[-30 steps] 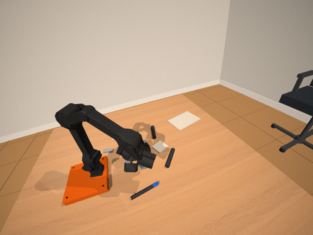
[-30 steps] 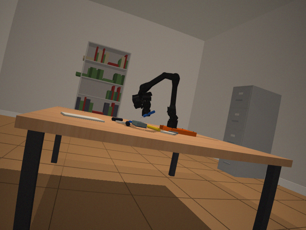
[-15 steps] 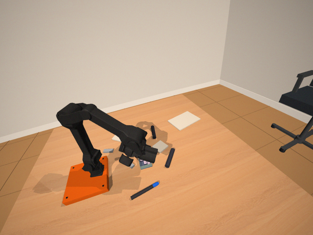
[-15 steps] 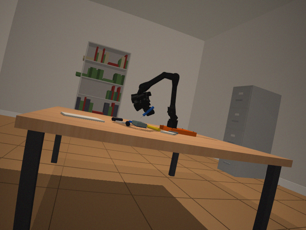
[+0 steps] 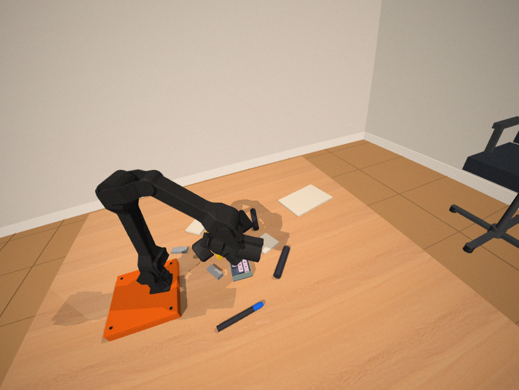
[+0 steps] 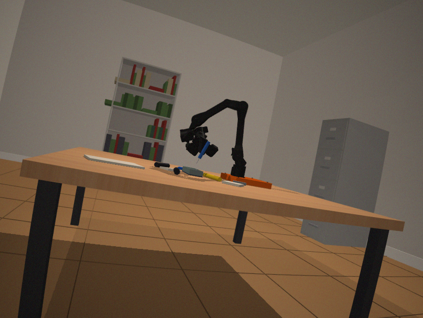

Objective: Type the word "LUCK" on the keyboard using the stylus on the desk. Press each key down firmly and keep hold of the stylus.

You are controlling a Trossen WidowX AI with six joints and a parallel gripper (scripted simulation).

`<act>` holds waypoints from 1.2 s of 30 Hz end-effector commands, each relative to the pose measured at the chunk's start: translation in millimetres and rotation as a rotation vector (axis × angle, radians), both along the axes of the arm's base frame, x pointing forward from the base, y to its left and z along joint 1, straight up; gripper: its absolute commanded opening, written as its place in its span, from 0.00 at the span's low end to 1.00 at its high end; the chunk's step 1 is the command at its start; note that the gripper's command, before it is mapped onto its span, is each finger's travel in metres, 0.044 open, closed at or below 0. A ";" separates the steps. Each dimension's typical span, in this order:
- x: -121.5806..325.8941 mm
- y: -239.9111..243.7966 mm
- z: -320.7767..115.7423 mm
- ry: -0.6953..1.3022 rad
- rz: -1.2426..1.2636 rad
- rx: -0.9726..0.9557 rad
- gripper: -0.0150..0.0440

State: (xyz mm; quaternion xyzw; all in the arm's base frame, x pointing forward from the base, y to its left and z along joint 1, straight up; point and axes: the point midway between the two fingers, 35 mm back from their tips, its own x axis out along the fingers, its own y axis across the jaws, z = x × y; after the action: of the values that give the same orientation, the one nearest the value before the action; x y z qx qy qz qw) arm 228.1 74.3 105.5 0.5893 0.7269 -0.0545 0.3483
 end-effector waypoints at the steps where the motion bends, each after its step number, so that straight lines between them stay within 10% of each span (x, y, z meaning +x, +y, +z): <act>1: 2.2 7.3 4.0 0.097 -0.066 0.021 0.25; 36: 6.2 22.4 -27.4 0.326 -0.198 0.055 0.39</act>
State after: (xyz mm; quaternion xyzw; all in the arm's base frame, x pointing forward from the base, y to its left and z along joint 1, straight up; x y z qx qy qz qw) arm 233.8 95.9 78.3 0.6484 0.7143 -0.1639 0.2062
